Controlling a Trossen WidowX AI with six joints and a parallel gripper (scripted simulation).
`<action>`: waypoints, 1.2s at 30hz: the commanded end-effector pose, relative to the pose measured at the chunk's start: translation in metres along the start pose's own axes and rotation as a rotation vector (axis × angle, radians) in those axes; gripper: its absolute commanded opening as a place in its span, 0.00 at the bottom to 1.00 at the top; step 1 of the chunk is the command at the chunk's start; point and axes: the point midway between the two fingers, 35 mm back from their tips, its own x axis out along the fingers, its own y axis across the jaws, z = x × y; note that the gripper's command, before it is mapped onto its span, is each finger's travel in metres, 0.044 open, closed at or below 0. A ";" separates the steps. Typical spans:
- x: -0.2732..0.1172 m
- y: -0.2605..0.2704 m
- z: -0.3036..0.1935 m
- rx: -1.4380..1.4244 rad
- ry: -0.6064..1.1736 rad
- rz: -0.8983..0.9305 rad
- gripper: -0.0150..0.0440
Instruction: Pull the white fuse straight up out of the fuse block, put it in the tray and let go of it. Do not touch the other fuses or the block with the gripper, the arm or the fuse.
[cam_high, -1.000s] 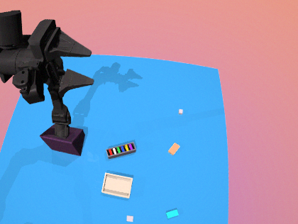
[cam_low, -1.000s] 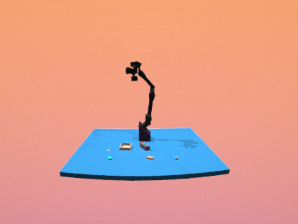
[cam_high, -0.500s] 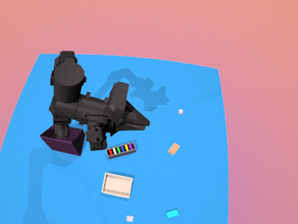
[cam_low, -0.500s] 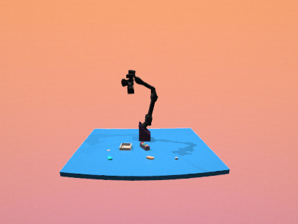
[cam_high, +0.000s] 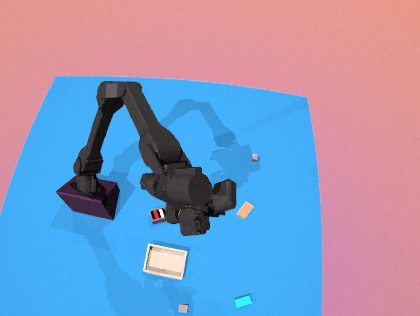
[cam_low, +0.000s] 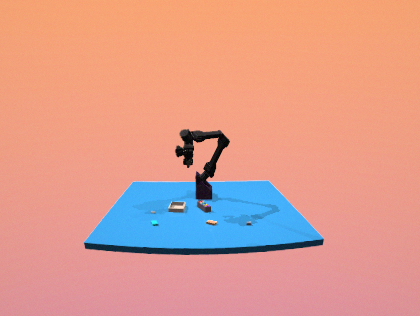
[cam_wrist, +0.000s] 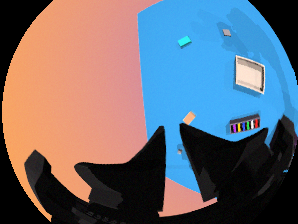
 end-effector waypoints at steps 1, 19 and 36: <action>0.040 -0.059 -0.022 -0.061 0.022 -0.172 0.38; 0.072 -0.267 -0.106 -0.323 0.189 -0.752 0.38; 0.076 -0.276 -0.102 -0.323 0.189 -0.753 0.38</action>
